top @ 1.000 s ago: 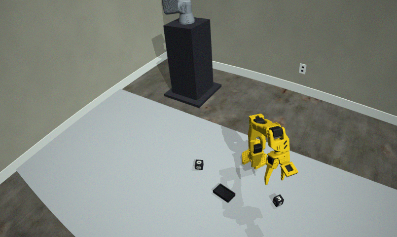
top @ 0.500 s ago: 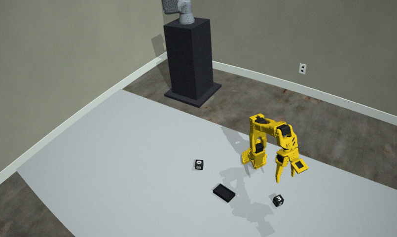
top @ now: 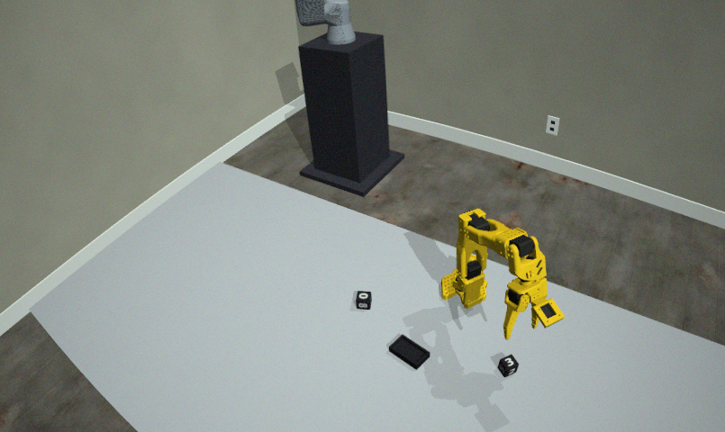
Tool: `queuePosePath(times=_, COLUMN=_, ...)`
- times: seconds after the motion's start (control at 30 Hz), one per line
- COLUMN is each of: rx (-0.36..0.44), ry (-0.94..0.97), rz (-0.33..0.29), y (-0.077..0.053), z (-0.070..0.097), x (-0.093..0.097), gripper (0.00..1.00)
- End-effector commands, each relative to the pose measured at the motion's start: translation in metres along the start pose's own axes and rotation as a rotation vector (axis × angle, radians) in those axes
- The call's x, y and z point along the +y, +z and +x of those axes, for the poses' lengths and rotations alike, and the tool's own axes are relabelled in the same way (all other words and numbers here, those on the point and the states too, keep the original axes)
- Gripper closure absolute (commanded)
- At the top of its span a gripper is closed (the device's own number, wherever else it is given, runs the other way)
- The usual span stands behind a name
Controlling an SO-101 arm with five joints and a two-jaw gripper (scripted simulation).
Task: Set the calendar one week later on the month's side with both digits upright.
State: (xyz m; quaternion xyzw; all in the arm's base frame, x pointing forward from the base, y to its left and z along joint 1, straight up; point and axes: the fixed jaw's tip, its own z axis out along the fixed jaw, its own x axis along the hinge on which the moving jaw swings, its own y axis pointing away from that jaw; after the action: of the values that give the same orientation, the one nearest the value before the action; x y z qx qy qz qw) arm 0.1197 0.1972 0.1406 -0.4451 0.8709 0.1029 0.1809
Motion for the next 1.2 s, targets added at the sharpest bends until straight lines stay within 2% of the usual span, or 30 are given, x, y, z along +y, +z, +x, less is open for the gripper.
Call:
queuePosePath(times=0.0, rx=0.019, ry=0.001, rz=-0.002, y=0.009, z=-0.004, x=0.002, gripper=0.65)
queuePosePath(times=0.1, rx=0.11, ry=0.001, rz=0.003, y=0.026, z=0.003, x=0.001, gripper=0.65)
queuePosePath(times=0.17, rx=0.11, ry=0.001, rz=0.003, y=0.026, z=0.003, x=0.001, gripper=0.65)
queuePosePath(times=0.33, rx=0.255, ry=0.001, rz=0.01, y=0.053, z=0.018, x=0.001, gripper=0.65)
queuePosePath(times=0.5, rx=0.342, ry=0.0, rz=0.015, y=0.067, z=0.028, x=0.0, gripper=0.65)
queuePosePath(times=1.17, rx=0.36, ry=0.0, rz=0.016, y=0.07, z=0.031, x=0.0, gripper=0.65)
